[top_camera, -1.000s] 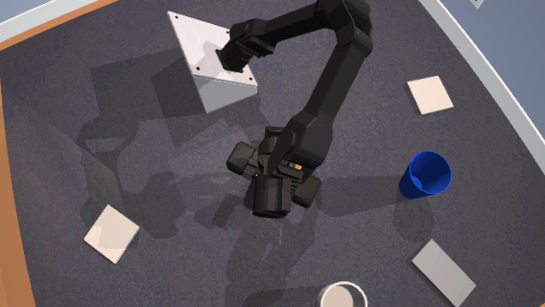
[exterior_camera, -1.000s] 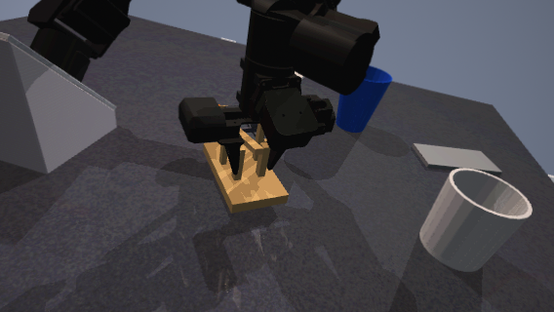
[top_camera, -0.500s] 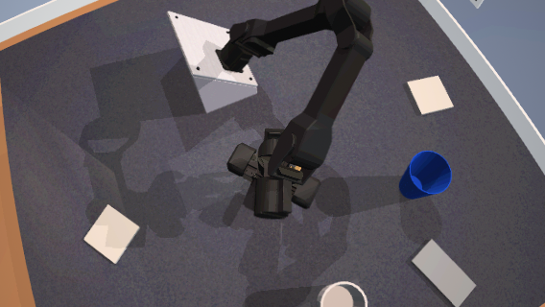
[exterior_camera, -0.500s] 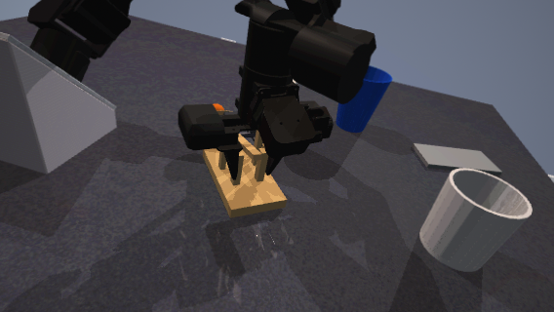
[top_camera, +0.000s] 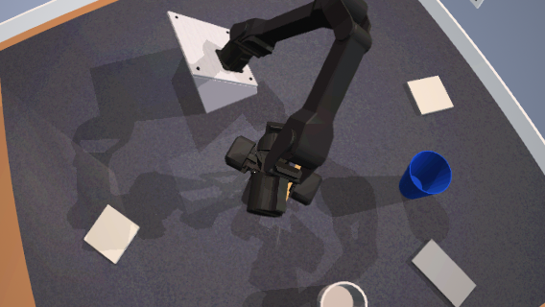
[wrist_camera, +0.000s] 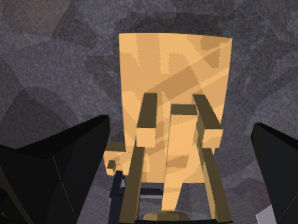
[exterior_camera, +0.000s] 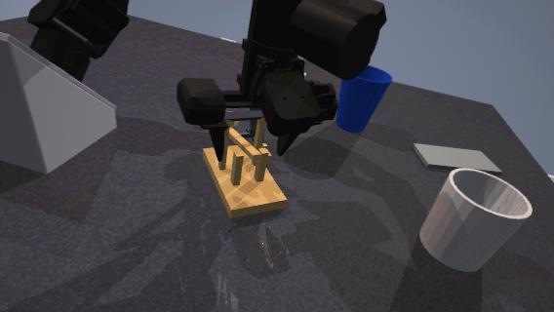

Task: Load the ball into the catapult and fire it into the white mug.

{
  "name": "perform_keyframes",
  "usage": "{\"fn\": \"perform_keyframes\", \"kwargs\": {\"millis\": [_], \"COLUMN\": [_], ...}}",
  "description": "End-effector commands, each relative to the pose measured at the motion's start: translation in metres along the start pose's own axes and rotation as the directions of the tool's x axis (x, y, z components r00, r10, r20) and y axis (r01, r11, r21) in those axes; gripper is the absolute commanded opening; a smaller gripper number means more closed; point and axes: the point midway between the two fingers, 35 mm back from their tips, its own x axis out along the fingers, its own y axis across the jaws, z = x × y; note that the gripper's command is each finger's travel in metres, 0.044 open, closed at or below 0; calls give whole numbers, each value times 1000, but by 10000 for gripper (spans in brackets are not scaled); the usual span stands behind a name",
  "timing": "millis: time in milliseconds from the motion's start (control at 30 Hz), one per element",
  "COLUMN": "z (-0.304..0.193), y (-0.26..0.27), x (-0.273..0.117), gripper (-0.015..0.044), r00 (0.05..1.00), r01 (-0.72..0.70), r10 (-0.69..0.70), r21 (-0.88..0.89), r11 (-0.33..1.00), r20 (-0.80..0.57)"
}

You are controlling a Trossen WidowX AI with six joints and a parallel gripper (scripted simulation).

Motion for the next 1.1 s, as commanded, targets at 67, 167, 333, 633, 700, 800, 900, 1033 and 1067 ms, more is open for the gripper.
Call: {"fn": "perform_keyframes", "kwargs": {"millis": [67, 167, 333, 633, 700, 800, 900, 1033, 1067], "z": [1, 4, 1, 2, 2, 2, 3, 3, 3], "y": [-1, -1, -2, 0, 0, 0, 0, 0, 1], "x": [-70, -52, -66, -19, -19, -17, -12, -5, -4], "gripper": [440, 440, 440, 440, 440, 440, 440, 440, 440], "r00": [999, 999, 999, 999, 999, 999, 999, 999, 999], "r01": [-14, -19, -23, -25, -25, -25, -25, -25, -25], "r10": [14, 19, 24, 25, 25, 25, 25, 25, 26], "r21": [-9, -2, -12, -13, -13, -13, -13, -13, -13], "r11": [1000, 1000, 1000, 1000, 1000, 1000, 1000, 1000, 1000], "r20": [30, 32, 30, 29, 29, 29, 30, 30, 30]}}
